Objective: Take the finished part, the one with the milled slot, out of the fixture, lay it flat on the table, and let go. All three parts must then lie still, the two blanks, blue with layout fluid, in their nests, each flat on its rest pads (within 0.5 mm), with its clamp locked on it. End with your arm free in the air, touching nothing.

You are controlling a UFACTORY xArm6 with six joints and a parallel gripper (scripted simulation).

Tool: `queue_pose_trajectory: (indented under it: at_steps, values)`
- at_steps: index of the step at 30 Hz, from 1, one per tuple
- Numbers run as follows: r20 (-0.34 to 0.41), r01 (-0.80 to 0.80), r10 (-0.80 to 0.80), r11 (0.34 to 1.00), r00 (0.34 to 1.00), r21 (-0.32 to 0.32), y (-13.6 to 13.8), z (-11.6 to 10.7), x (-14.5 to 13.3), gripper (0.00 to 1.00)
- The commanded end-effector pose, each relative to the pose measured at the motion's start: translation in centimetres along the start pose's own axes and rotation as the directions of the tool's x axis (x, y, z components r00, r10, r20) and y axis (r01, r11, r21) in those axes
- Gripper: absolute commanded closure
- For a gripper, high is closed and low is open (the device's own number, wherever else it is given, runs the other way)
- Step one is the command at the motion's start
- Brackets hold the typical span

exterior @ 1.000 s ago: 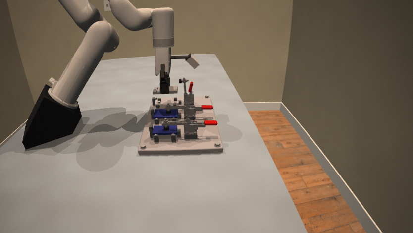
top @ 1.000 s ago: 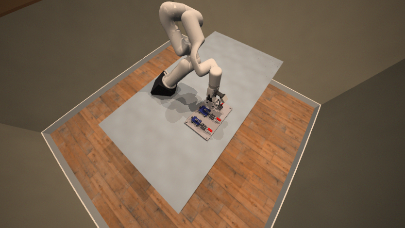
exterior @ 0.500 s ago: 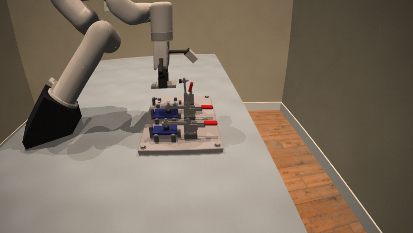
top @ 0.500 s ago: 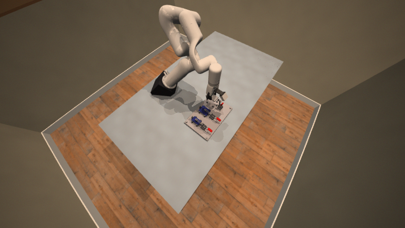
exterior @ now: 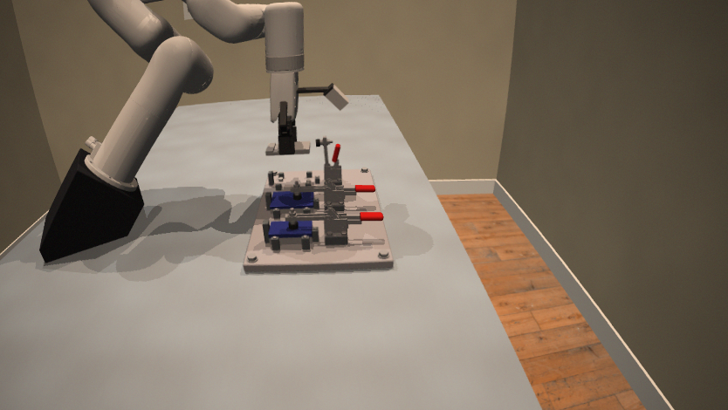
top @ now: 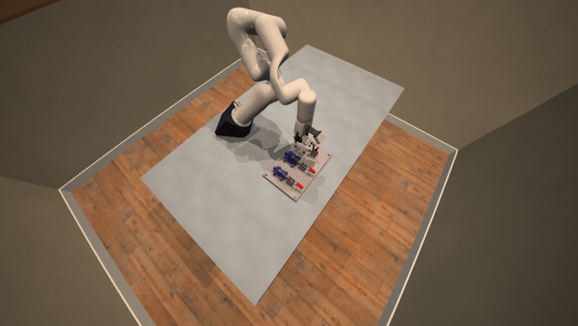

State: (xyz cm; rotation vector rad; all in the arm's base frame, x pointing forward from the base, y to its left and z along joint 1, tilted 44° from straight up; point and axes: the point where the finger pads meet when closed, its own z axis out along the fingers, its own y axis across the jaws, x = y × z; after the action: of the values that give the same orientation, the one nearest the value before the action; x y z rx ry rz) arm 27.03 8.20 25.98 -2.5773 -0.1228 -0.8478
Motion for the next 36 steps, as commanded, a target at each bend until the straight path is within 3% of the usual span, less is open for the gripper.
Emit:
queue_pose_trajectory:
  at_steps: [1,36]
  values:
    - [-0.003,0.001,-0.001,1.0,1.0,0.0,0.0,-0.1,0.1,1.0]
    - [-0.003,0.002,-0.002,1.0,1.0,0.0,-1.0,-0.1,0.1,1.0]
